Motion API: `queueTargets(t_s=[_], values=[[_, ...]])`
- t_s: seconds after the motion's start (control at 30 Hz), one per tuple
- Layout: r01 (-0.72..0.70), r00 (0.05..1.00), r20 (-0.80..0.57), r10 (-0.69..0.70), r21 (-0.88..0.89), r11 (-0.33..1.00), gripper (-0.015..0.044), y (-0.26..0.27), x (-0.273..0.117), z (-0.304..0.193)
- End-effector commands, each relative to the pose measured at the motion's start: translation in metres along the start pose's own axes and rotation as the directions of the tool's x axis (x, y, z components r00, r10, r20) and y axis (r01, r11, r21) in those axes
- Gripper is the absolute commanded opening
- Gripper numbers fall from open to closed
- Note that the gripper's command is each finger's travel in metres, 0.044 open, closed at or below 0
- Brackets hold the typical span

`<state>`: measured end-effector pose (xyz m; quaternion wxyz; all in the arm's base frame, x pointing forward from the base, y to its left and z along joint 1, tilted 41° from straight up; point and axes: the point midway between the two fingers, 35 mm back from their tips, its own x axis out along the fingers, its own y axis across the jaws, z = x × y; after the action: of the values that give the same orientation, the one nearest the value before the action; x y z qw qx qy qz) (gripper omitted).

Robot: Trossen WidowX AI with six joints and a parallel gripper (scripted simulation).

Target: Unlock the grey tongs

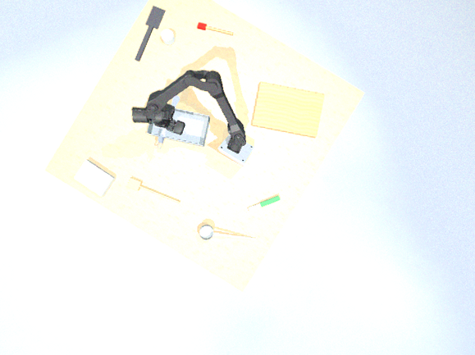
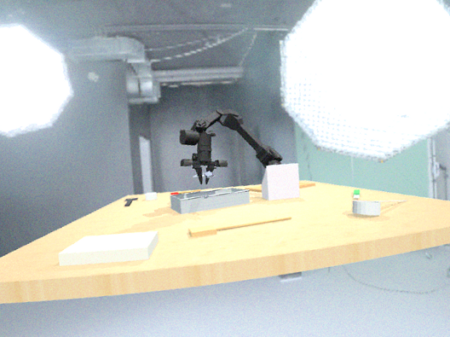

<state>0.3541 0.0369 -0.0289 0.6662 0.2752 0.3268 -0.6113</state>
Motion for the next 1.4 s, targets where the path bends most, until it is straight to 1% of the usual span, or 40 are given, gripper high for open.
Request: queueTargets(t_s=[0.0, 0.13, 0.37, 0.5, 0.9, 1.0, 1.37], values=[[0.055, 0.998, 0.005, -0.055, 0.006, 0.998, -0.0150, -0.002, -0.001, 0.001], [0.092, 0.996, 0.011, -0.092, 0.009, 0.996, -0.0150, -0.004, -0.003, 0.002], [0.092, 0.996, 0.011, -0.092, 0.009, 0.996, -0.0150, -0.004, -0.003, 0.002], [0.089, 0.996, 0.005, -0.089, -0.014, 0.996, -0.0150, -0.004, -0.002, 0.012], [0.083, 0.995, -0.042, -0.092, -0.186, 0.979, -0.0150, -0.010, 0.002, 0.089], [0.077, 0.995, -0.044, -0.088, -0.206, 0.975, -0.0150, -0.013, 0.002, 0.106], [0.053, 0.995, -0.058, -0.080, -0.362, 0.930, -0.0150, -0.038, 0.005, 0.176]])
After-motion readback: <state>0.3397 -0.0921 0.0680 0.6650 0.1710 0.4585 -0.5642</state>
